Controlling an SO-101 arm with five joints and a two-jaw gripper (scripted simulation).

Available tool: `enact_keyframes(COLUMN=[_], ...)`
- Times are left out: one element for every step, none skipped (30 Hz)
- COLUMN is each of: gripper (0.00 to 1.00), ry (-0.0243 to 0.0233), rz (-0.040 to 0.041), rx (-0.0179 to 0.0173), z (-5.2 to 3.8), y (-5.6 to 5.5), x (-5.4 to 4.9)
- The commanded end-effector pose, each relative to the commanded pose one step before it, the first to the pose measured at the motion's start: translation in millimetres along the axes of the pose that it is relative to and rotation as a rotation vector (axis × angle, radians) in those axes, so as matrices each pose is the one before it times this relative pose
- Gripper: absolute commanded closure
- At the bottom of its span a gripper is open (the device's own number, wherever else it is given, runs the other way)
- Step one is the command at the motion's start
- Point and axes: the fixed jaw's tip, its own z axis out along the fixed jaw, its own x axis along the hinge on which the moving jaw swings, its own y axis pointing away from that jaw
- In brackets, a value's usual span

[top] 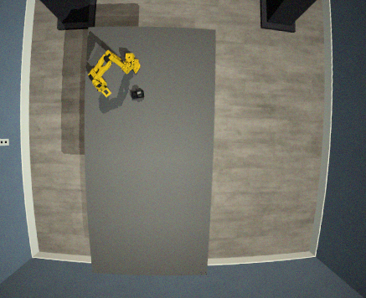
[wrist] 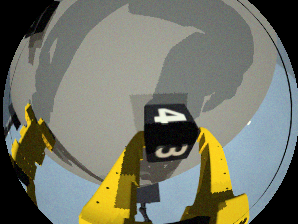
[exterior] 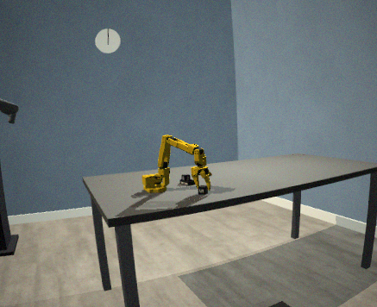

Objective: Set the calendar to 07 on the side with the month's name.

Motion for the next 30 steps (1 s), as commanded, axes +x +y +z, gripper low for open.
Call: enact_keyframes(gripper=[0.71, 0.7, 0.69, 0.68, 0.67, 0.66, 0.66, 0.65, 0.65, 0.65, 0.64, 0.64, 0.64, 0.64, 0.64, 0.64, 0.64, 0.64, 0.64, 0.64, 0.64, 0.64, 0.64, 0.64, 0.64, 0.64, 0.64, 0.64, 0.64, 0.64], ry=[-0.00095, 0.0, 0.0, 0.0, 0.0, 0.0, 0.0, 0.0, 0.0, 0.0, 0.0, 0.0, 0.0, 0.0, 0.0, 0.0, 0.0, 0.0, 0.0, 0.0, 0.0, 0.0, 0.0, 0.0, 0.0, 0.0, 0.0, 0.0, 0.0, 0.0], rz=[0.0005, 0.0, 0.0, 0.0, 0.0, 0.0, 0.0, 0.0, 0.0, 0.0, 0.0, 0.0, 0.0, 0.0, 0.0, 0.0, 0.0, 0.0, 0.0, 0.0, 0.0, 0.0, 0.0, 0.0, 0.0, 0.0, 0.0, 0.0, 0.0, 0.0], rx=[0.02759, 0.0, 0.0, 0.0, 0.0, 0.0, 0.0, 0.0, 0.0, 0.0, 0.0, 0.0, 0.0, 0.0, 0.0, 0.0, 0.0, 0.0, 0.0, 0.0, 0.0, 0.0, 0.0, 0.0, 0.0, 0.0, 0.0, 0.0, 0.0, 0.0], z=[-3.161, 0.0, 0.0, 0.0, 0.0, 0.0, 0.0, 0.0, 0.0, 0.0, 0.0, 0.0, 0.0, 0.0, 0.0, 0.0, -0.024, -0.131, -0.34, -0.621, -0.944, -1.308, -1.685, -2.062, -2.428, -2.77, -3.082, -3.341, -3.547, -3.699], y=[-3.35, 0.0, 0.0, 0.0, 0.0, 0.0, 0.0, 0.0, 0.0, 0.0, 0.0, 0.0, 0.0, 0.0, 0.0, 0.0, -0.01, -0.03, -0.07, -0.13, -0.2, -0.26, -0.32, -0.36, -0.39, -0.39, -0.37, -0.33, -0.26, -0.18], x=[1.35, 0.0, 0.0, 0.0, 0.0, 0.0, 0.0, 0.0, 0.0, 0.0, 0.0, 0.0, 0.0, 0.0, 0.0, 0.0, 0.0, 0.0, 0.0, 0.0, 0.0, 0.0, 0.01, 0.0, 0.01, 0.0, 0.01, 0.0, 0.0, 0.0])
